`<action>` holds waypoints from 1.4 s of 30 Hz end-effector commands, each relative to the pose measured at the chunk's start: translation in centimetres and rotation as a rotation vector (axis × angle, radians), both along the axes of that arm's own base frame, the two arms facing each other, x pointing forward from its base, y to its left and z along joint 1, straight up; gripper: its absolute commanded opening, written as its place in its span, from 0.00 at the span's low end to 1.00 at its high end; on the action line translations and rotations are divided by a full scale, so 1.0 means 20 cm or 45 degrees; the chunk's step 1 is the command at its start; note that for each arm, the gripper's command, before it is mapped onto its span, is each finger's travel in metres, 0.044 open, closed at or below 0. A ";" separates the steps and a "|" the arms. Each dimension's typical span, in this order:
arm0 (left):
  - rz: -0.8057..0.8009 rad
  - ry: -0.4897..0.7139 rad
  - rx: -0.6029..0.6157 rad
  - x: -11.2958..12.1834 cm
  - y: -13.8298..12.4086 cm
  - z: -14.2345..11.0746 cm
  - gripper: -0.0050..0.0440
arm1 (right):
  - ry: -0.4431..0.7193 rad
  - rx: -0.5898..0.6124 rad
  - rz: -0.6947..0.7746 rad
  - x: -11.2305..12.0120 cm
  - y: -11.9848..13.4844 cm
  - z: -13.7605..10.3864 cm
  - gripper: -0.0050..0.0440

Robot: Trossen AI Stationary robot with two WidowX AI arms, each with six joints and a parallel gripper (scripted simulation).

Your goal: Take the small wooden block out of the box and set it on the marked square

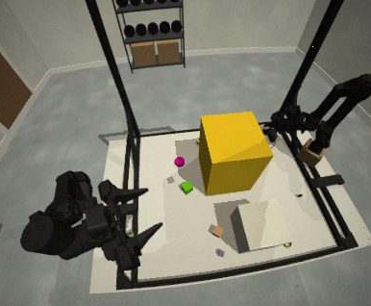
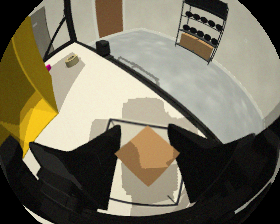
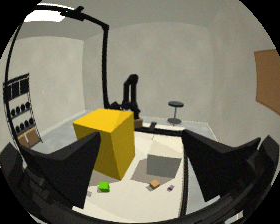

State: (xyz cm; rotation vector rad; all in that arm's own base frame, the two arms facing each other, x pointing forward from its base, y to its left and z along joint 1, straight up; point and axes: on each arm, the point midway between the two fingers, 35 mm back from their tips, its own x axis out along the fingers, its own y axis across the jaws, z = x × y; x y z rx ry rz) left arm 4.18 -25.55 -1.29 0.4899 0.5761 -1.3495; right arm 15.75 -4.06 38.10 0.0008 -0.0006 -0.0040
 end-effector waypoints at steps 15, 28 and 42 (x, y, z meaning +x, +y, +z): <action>0.005 0.000 0.001 0.00 0.03 -0.11 0.10 | 0.001 -0.001 0.005 0.00 0.00 0.00 0.92; 0.005 0.000 0.002 0.00 0.04 -0.15 0.10 | 0.001 -0.001 0.005 0.00 0.00 0.00 0.92; 0.000 0.003 0.018 -0.01 0.04 -0.22 0.20 | 0.001 -0.001 0.005 0.00 0.00 0.00 0.92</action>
